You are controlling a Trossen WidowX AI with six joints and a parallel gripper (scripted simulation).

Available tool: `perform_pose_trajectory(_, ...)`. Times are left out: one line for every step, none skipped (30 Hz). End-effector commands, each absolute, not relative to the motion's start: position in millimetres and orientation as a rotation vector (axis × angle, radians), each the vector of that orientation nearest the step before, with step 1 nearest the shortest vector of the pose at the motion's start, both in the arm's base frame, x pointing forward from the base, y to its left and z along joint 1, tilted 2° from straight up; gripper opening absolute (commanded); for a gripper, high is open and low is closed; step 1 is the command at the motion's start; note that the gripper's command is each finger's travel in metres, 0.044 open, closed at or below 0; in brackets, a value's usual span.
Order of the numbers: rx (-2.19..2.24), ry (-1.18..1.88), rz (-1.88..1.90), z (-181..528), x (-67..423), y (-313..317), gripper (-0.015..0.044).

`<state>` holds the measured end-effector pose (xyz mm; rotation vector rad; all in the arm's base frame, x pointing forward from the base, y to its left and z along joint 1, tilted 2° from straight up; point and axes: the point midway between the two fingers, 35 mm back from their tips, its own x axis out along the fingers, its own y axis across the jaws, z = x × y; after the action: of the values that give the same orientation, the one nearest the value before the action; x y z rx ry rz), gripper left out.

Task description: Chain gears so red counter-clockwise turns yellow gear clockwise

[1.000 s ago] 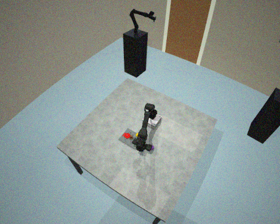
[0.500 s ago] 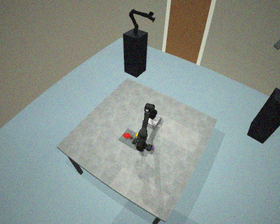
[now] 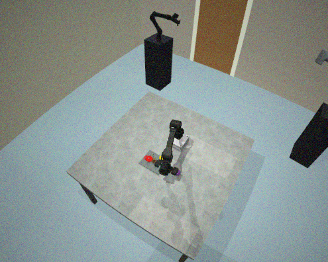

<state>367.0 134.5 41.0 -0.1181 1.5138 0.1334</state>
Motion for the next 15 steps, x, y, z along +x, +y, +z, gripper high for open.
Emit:
perform_pose_trajectory(-0.118,1.511,0.129,51.5,368.2,134.5,0.0000)
perform_pose_trajectory(-0.118,1.511,0.129,54.4,368.3,134.6,0.0000)
perform_pose_trajectory(-0.118,1.511,0.129,57.2,368.3,134.6,0.0000)
perform_pose_trajectory(-0.118,1.511,0.129,60.0,368.4,134.6,0.0000)
perform_pose_trajectory(-0.118,1.511,0.129,62.9,368.4,134.7,0.0000)
perform_pose_trajectory(-0.118,1.511,0.129,65.7,368.3,134.7,0.0000)
perform_pose_trajectory(-0.118,1.511,0.130,68.5,368.3,134.7,0.0000)
perform_pose_trajectory(-0.118,1.510,0.130,71.4,368.2,134.6,0.0000)
perform_pose_trajectory(-0.118,1.510,0.130,74.2,368.1,134.6,0.0000)
perform_pose_trajectory(-0.118,1.510,0.130,77.1,368.0,134.6,0.0000)
perform_pose_trajectory(-0.119,1.510,0.130,79.9,367.8,134.5,0.0000)
perform_pose_trajectory(-0.119,1.510,0.130,82.8,367.6,134.5,0.0000)
perform_pose_trajectory(-0.119,1.510,0.130,85.6,367.4,134.4,0.0000)
perform_pose_trajectory(-0.119,1.510,0.130,88.5,367.2,134.4,0.0000)
perform_pose_trajectory(-0.119,1.509,0.130,91.4,367.0,134.3,0.0000)
